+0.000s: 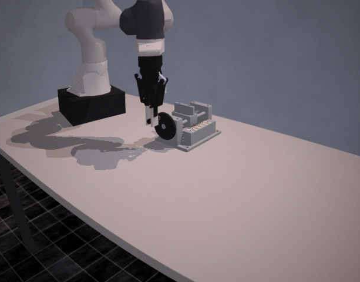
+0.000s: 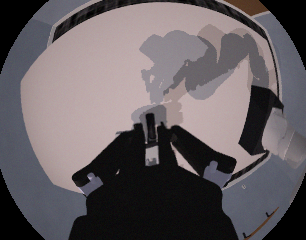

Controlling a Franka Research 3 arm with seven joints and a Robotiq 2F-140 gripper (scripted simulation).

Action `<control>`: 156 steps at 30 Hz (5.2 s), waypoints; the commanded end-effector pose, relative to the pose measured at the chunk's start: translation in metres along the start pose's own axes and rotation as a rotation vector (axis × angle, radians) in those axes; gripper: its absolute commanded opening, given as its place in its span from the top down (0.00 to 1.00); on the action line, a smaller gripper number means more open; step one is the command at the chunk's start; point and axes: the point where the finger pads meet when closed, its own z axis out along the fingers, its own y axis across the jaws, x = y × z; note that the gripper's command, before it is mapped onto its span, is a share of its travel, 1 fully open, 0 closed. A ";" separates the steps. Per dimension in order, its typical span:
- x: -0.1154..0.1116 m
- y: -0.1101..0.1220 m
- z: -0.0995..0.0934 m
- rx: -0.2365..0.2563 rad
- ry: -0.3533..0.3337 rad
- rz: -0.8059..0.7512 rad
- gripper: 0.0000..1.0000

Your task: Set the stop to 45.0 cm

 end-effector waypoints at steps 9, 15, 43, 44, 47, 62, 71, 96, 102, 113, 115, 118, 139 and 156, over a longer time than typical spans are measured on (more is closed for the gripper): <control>0.000 -0.025 -0.008 0.016 0.003 -0.002 0.96; -0.001 -0.034 -0.006 0.016 0.003 -0.002 0.96; 0.000 -0.055 0.014 0.016 0.003 -0.002 0.96; 0.000 -0.055 0.015 0.016 0.003 -0.002 0.96; 0.000 -0.056 0.018 0.016 0.003 -0.002 0.96; 0.000 -0.057 0.030 0.016 0.003 -0.002 0.96; 0.000 -0.056 0.036 0.016 0.003 -0.002 0.96; 0.000 -0.051 0.046 0.016 0.003 -0.002 0.96; 0.000 -0.051 0.047 0.016 0.003 -0.002 0.96; 0.000 -0.051 0.047 0.016 0.003 -0.002 0.96; 0.000 -0.051 0.047 0.016 0.003 -0.002 0.96; 0.000 -0.051 0.047 0.016 0.003 -0.002 0.96; 0.000 -0.050 0.047 0.016 0.003 -0.002 0.96; 0.000 -0.049 0.049 0.016 0.003 -0.002 0.96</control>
